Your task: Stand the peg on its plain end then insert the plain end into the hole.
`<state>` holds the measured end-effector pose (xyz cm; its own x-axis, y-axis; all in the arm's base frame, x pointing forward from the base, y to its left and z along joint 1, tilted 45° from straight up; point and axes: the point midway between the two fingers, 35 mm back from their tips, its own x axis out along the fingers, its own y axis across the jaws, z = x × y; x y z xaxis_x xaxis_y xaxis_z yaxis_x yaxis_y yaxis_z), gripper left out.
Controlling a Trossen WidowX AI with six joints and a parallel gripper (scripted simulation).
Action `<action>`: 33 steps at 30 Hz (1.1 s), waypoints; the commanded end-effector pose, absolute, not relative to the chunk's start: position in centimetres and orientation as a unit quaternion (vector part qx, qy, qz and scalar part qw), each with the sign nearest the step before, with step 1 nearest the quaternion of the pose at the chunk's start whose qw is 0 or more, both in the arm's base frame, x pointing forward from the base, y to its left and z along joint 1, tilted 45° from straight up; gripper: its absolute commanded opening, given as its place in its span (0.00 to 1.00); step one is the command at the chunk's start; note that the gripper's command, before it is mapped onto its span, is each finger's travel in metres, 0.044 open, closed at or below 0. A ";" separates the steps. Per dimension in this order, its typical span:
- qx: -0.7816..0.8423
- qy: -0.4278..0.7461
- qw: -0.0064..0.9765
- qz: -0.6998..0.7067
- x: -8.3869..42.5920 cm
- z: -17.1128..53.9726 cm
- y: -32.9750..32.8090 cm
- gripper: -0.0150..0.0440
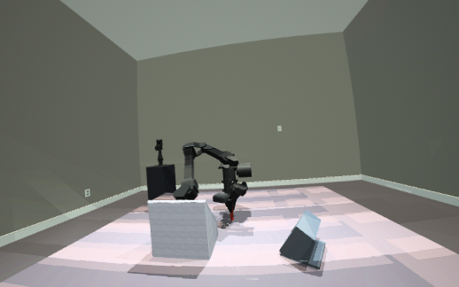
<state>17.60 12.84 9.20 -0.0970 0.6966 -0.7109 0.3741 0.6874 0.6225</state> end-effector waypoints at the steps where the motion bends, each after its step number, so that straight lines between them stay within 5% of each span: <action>1: 0.366 0.726 0.564 0.142 17.9 10.0 11.9 0.25; 33: 0.359 0.718 0.585 0.113 19.4 11.9 7.8 0.25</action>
<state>19.32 7.91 12.48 -0.0640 0.6647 -0.7443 0.3782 0.7064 0.5983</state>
